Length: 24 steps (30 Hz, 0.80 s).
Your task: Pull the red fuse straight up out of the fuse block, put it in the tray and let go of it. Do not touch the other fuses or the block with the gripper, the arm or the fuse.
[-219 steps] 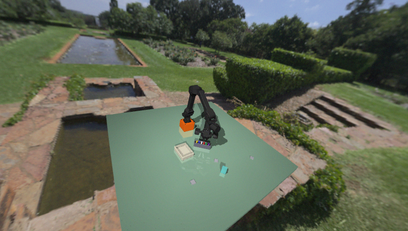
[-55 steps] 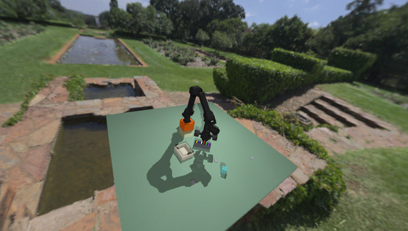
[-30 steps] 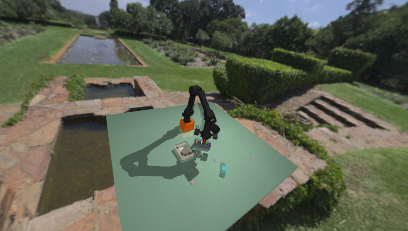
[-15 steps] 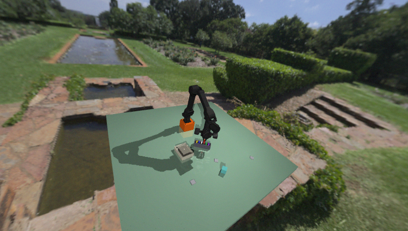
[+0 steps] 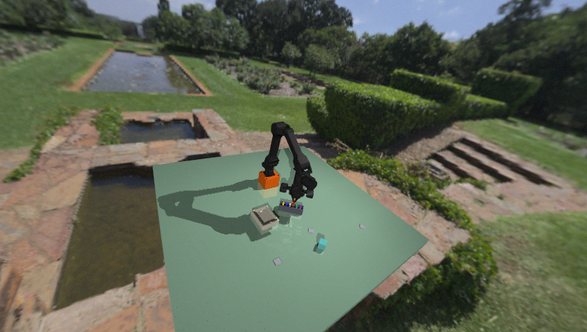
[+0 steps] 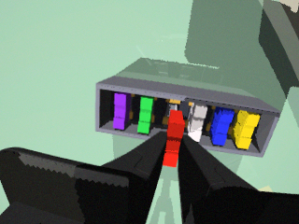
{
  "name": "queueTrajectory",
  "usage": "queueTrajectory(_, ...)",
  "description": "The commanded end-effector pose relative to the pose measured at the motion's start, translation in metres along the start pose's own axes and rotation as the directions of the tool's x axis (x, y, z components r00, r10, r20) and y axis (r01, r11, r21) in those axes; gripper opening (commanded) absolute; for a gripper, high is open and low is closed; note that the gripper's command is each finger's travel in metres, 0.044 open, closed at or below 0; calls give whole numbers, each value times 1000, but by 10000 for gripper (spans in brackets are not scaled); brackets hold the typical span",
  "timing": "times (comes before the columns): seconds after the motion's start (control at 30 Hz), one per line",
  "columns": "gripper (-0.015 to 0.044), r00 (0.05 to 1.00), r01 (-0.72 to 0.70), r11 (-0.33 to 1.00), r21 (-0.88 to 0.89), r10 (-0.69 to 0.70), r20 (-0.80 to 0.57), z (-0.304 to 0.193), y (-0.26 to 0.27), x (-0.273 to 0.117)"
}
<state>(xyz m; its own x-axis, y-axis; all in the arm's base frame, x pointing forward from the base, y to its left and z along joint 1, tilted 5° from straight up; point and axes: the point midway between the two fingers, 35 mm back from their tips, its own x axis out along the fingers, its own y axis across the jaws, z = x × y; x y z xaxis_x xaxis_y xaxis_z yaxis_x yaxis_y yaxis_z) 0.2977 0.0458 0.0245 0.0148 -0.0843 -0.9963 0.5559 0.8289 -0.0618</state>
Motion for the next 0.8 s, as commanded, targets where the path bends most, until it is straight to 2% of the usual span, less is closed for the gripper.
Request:
queueTrajectory(0.0, 0, 1000, -5, 1000, 5, 5, -1, 0, 1, -3)
queueTrajectory(0.77, 0, 1000, -6, 1000, 5, 6, -1, 11, -7, -25)
